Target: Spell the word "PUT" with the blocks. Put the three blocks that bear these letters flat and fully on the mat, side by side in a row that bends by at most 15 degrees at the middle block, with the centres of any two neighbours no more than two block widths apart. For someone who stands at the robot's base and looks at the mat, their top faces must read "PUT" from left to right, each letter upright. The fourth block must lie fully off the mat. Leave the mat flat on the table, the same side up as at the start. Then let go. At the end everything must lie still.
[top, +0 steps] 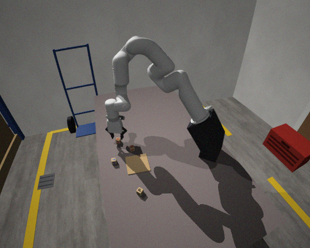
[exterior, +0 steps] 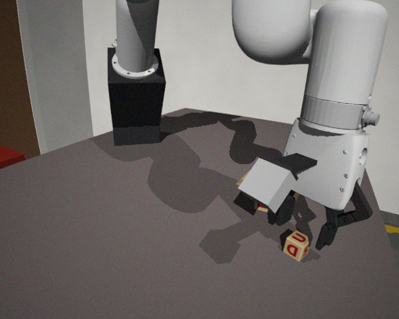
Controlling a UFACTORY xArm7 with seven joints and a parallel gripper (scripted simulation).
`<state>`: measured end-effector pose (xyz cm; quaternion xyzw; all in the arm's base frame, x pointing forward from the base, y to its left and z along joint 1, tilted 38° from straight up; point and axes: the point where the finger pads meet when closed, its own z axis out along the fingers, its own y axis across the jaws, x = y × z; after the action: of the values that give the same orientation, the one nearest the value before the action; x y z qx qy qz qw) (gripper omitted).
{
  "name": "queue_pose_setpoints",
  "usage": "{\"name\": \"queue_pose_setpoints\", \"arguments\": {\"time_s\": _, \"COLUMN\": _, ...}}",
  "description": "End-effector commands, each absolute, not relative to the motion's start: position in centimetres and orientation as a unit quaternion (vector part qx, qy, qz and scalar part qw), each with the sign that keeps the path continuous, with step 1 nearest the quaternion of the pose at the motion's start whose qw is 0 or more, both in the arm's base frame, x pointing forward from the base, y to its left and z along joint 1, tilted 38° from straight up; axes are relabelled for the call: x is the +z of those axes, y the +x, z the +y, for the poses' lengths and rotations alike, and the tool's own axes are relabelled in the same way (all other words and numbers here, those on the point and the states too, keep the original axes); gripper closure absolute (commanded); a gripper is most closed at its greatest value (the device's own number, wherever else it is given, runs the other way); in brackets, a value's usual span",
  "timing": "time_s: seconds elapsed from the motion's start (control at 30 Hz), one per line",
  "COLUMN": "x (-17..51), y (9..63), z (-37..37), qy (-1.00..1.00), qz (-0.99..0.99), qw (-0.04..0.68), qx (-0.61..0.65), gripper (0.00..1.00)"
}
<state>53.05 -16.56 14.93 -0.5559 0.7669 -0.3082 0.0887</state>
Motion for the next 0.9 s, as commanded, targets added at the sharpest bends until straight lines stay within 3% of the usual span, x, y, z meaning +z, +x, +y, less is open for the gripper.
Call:
{"name": "queue_pose_setpoints", "arguments": {"time_s": 0.0, "x": 15.0, "y": 53.1, "z": -16.5, "qy": -0.556, "qz": 0.767, "qw": 0.09, "qx": -0.309, "gripper": 0.31}}
{"name": "queue_pose_setpoints", "arguments": {"time_s": 0.87, "x": 13.4, "y": 54.1, "z": -17.3, "qy": -0.556, "qz": 0.767, "qw": 0.09, "qx": -0.309, "gripper": 0.31}}
